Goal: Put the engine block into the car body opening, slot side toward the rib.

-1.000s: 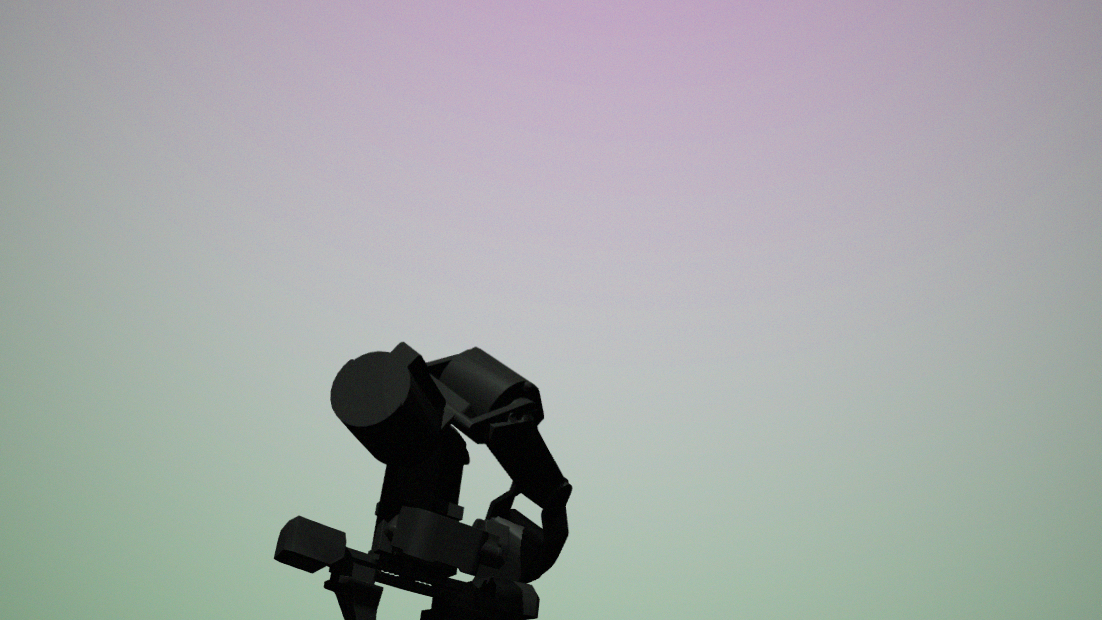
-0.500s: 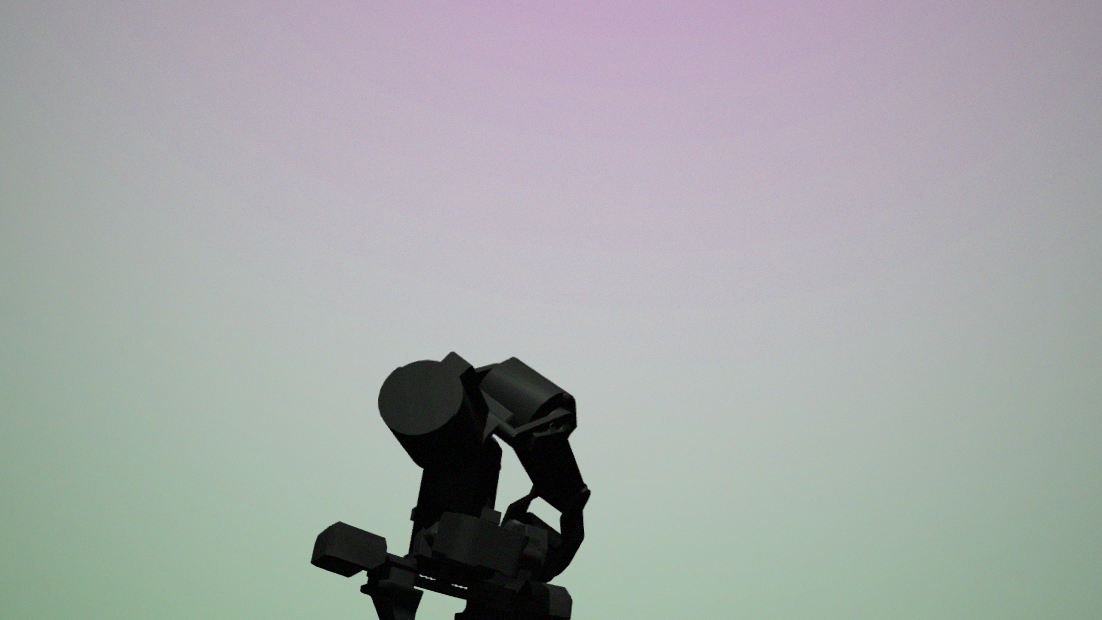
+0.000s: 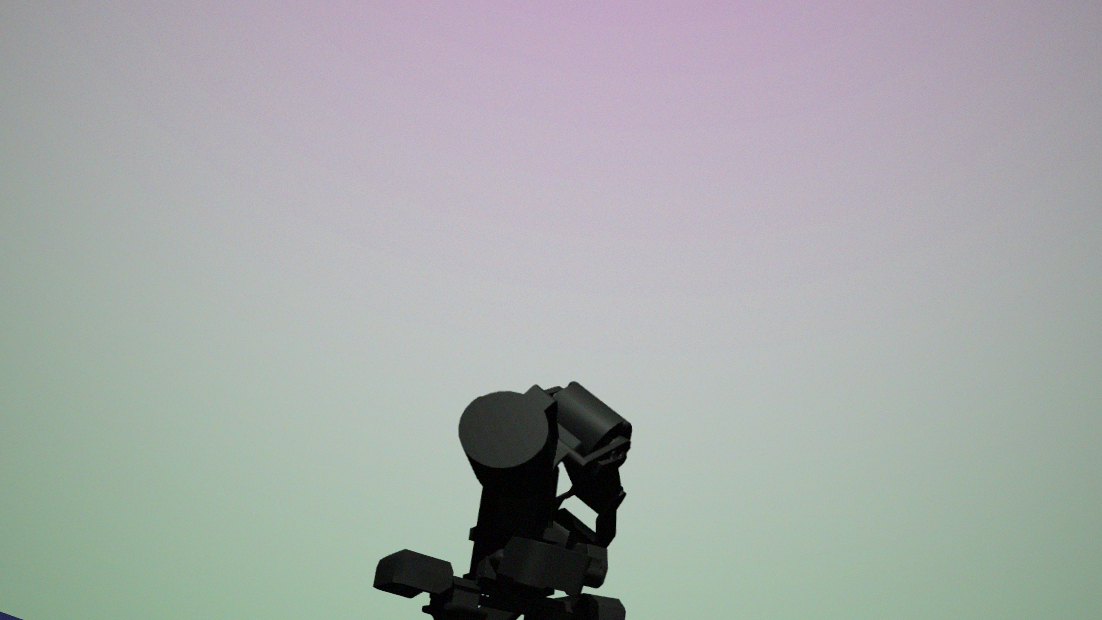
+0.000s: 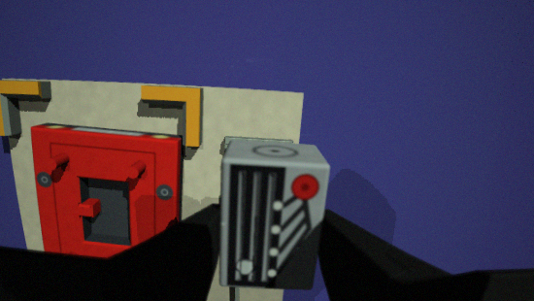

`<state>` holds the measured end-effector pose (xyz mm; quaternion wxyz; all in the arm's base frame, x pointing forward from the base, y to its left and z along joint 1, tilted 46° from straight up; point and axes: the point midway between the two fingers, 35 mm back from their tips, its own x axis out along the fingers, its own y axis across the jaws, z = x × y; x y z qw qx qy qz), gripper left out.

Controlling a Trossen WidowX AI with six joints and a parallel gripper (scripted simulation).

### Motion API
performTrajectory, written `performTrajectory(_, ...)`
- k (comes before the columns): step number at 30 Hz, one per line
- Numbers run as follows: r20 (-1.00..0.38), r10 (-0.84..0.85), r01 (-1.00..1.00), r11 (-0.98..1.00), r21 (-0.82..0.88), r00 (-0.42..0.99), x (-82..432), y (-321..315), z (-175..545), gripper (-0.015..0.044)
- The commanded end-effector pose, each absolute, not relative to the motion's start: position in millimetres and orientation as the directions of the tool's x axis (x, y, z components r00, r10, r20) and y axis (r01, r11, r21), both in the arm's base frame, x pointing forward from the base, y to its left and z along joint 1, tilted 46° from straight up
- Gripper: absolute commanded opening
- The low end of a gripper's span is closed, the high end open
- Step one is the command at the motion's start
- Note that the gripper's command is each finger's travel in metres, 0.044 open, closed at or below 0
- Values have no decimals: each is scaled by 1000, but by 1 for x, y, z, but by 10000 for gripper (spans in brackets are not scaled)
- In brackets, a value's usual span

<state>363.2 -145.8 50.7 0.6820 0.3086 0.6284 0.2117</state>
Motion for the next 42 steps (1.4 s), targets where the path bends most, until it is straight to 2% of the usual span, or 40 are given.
performTrajectory(1,-722,681,107,714,692,122,362,-134,56,0)
performTrajectory(41,-702,706,141,688,711,96,329,-21,91,0)
performTrajectory(42,-702,706,143,688,711,96,329,-21,91,26)
